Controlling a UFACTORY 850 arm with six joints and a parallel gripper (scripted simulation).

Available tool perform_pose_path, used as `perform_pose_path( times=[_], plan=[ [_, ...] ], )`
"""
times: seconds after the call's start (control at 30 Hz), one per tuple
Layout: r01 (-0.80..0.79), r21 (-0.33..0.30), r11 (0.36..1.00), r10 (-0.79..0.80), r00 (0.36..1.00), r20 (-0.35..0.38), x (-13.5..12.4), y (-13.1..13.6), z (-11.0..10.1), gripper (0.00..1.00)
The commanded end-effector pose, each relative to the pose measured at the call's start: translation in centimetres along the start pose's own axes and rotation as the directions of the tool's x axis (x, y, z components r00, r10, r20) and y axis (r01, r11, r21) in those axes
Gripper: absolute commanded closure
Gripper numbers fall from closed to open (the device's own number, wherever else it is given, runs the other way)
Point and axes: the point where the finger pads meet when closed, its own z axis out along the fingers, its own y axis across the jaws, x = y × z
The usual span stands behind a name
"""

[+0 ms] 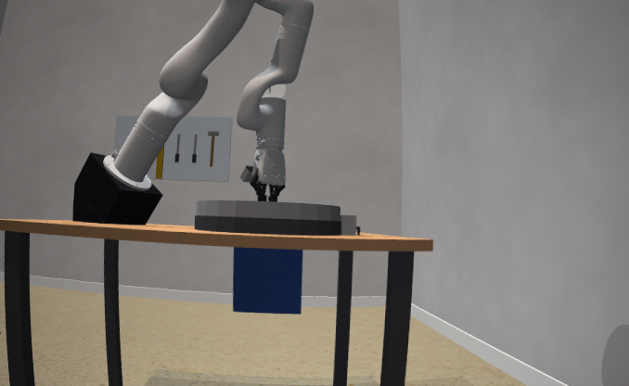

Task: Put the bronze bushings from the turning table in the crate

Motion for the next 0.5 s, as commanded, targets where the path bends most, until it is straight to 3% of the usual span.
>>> perform_pose_path(
  times=[0.0,0.47],
  plan=[
    [0.0,-0.001,1.0,0.0,1.0,0.001,-0.03,0.03,-0.02,0.59],
    [0.0,0.0,1.0,0.0,1.0,0.001,-0.03,-0.17,-0.02,0.59]
  ],
)
